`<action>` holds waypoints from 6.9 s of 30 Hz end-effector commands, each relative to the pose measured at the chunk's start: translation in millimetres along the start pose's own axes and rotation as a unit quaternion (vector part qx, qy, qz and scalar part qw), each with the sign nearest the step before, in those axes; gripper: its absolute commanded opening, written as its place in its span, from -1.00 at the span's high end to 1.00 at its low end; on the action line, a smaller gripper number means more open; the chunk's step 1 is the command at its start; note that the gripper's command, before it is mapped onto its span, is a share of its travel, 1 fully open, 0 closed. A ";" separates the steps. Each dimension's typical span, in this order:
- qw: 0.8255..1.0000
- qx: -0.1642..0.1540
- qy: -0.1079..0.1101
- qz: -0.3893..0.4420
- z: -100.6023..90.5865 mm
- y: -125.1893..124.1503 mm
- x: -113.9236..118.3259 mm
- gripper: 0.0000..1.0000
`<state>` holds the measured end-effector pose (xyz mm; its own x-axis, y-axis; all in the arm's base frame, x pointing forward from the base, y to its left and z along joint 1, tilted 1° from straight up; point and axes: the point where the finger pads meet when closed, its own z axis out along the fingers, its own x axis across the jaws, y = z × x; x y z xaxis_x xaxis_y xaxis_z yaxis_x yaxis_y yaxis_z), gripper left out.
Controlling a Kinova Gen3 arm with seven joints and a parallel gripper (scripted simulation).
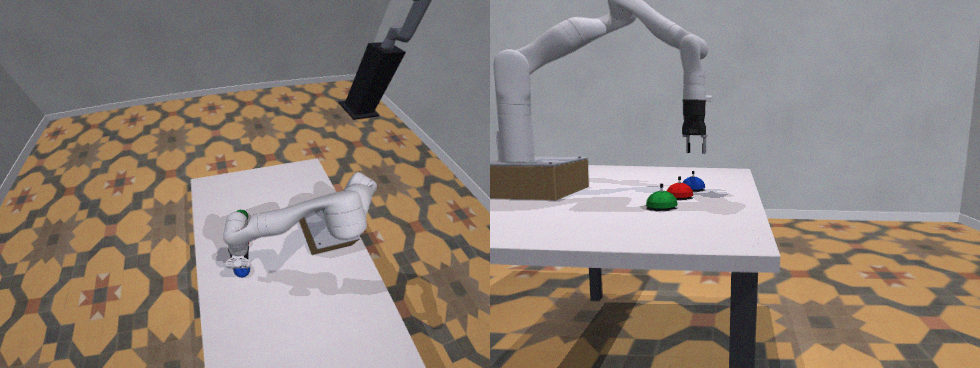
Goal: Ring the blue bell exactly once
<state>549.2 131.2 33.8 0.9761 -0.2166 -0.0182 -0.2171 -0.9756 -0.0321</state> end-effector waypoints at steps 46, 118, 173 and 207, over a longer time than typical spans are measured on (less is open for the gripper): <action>1.000 -0.018 0.002 -0.002 -10.1 19.9 -3.9 0.65; 1.000 -0.018 0.002 -0.002 -5.1 20.1 -3.8 0.65; 1.000 -0.018 0.002 -0.002 50.7 21.9 -3.0 0.65; 1.000 -0.018 0.002 -0.002 50.8 21.9 -3.0 0.65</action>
<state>540.3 112.2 -18.7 0.9770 -0.2125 -0.0152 -0.2125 -0.9772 0.0051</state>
